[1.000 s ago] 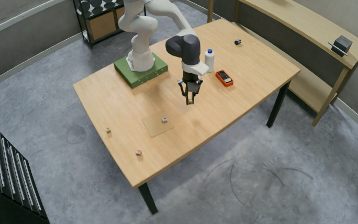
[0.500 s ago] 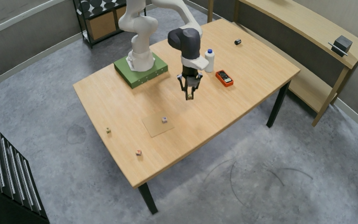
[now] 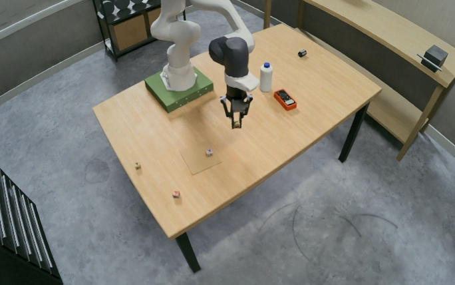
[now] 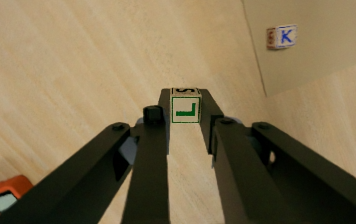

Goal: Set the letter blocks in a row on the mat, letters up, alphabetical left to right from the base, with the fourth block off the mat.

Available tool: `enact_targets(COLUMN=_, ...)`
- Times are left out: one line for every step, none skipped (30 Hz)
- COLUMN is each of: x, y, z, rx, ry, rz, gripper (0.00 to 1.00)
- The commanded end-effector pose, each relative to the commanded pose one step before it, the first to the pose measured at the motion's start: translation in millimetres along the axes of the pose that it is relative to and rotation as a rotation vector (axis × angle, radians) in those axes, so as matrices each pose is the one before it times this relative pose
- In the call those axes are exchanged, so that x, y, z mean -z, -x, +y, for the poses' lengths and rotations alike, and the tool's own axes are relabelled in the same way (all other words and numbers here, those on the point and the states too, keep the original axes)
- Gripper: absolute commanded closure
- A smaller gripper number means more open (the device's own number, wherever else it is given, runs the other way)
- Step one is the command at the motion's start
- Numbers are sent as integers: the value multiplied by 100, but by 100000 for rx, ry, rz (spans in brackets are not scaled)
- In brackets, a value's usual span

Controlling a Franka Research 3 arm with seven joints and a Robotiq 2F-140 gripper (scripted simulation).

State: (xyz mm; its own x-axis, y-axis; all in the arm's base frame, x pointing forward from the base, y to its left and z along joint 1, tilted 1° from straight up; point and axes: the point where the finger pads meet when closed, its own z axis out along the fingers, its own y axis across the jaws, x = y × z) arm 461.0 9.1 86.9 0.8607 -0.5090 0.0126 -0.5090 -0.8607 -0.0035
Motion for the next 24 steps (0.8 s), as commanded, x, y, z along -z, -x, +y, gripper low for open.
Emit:
enact_targets(x=35, y=-480, z=893, rx=-11604, ry=317, rz=-299, gripper=78)
enact_targets(x=0, y=0, z=0, rx=0, ry=0, rz=0, gripper=78)
enact_targets(x=33, y=-463, z=581, rx=-5601, ry=27, rz=6, gripper=78)
enact_targets(x=9, y=-146, z=167, rx=-1678, ry=7, rz=2, gripper=78)
enact_targets(x=10, y=-157, z=175, rx=-1779, ry=8, rz=2, gripper=78)
enact_targets(x=9, y=-153, z=167, rx=-1712, ry=7, rz=2, gripper=78)
enact_targets(x=9, y=-160, z=169, rx=-1759, ry=7, rz=1, gripper=78)
enact_targets(x=8, y=-146, z=151, rx=-1584, ry=6, rz=1, gripper=78)
enact_targets(x=8, y=-156, z=157, rx=-1674, ry=6, rz=1, gripper=78)
enact_targets(x=9, y=-167, z=164, rx=-1770, ry=6, rz=1, gripper=78)
enact_targets(x=8, y=-150, z=144, rx=-1576, ry=5, rz=1, gripper=78)
enact_targets(x=9, y=-174, z=163, rx=-1804, ry=6, rz=1, gripper=78)
enact_targets(x=7, y=-151, z=138, rx=-1550, ry=5, rz=1, gripper=78)
enact_targets(x=7, y=-160, z=143, rx=-1628, ry=5, rz=1, gripper=78)
enact_targets(x=8, y=-170, z=149, rx=-1716, ry=5, rz=1, gripper=78)
enact_targets(x=7, y=-163, z=139, rx=-1628, ry=4, rz=1, gripper=78)
enact_targets(x=7, y=-164, z=136, rx=-1617, ry=4, rz=1, gripper=78)
enact_targets(x=0, y=0, z=0, rx=0, ry=0, rz=0, gripper=78)
enact_targets(x=0, y=0, z=0, rx=0, ry=0, rz=0, gripper=78)
enact_targets(x=17, y=-433, z=354, rx=-4242, ry=9, rz=1, gripper=78)
enact_targets(x=6, y=-155, z=118, rx=-1479, ry=3, rz=0, gripper=78)
enact_targets(x=5, y=-144, z=107, rx=-1363, ry=2, rz=0, gripper=78)
enact_targets(x=7, y=-187, z=137, rx=-1759, ry=3, rz=0, gripper=78)
enact_targets(x=6, y=-168, z=119, rx=-1567, ry=2, rz=0, gripper=78)
